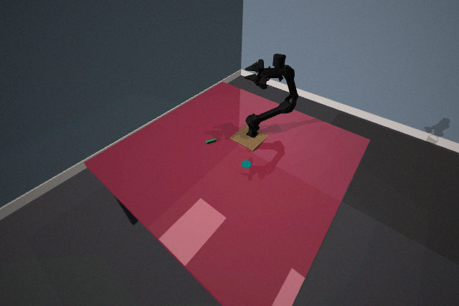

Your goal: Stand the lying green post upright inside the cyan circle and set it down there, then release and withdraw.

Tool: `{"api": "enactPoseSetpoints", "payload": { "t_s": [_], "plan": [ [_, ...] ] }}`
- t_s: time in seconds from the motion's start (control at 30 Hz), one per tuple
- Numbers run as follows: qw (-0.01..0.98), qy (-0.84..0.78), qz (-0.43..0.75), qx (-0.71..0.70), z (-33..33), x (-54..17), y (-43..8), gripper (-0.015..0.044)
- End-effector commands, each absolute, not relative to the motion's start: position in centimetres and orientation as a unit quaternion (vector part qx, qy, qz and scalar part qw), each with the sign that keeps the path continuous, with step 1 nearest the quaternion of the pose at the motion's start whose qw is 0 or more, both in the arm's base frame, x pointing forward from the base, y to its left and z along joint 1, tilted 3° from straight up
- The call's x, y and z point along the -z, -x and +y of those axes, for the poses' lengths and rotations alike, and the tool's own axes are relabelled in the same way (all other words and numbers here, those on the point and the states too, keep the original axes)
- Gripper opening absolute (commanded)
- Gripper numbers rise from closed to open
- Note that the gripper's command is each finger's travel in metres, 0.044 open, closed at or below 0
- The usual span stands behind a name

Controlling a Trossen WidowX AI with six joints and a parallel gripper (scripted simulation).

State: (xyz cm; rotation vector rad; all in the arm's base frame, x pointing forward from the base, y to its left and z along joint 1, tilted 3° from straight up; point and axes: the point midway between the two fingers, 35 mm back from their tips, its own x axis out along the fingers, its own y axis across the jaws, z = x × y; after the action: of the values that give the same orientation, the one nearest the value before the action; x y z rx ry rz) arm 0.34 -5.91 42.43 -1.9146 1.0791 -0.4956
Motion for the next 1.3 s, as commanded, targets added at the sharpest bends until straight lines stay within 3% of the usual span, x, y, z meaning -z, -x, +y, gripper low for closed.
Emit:
{"api": "enactPoseSetpoints", "payload": {
  "t_s": [0.0,0.2,0.77,1.27],
  "plan": [
    [0.431,0.767,0.433,0.198,-6.0,-42.4,-0.4,0.0374],
    [0.498,0.730,0.437,0.165,-8.0,-41.5,-3.5,0.0233],
    [0.711,0.484,0.504,0.074,-14.4,-34.7,-14.4,0.0233],
    [0.779,0.182,0.593,0.091,-18.0,-26.9,-20.7,0.0233]
  ]
}}
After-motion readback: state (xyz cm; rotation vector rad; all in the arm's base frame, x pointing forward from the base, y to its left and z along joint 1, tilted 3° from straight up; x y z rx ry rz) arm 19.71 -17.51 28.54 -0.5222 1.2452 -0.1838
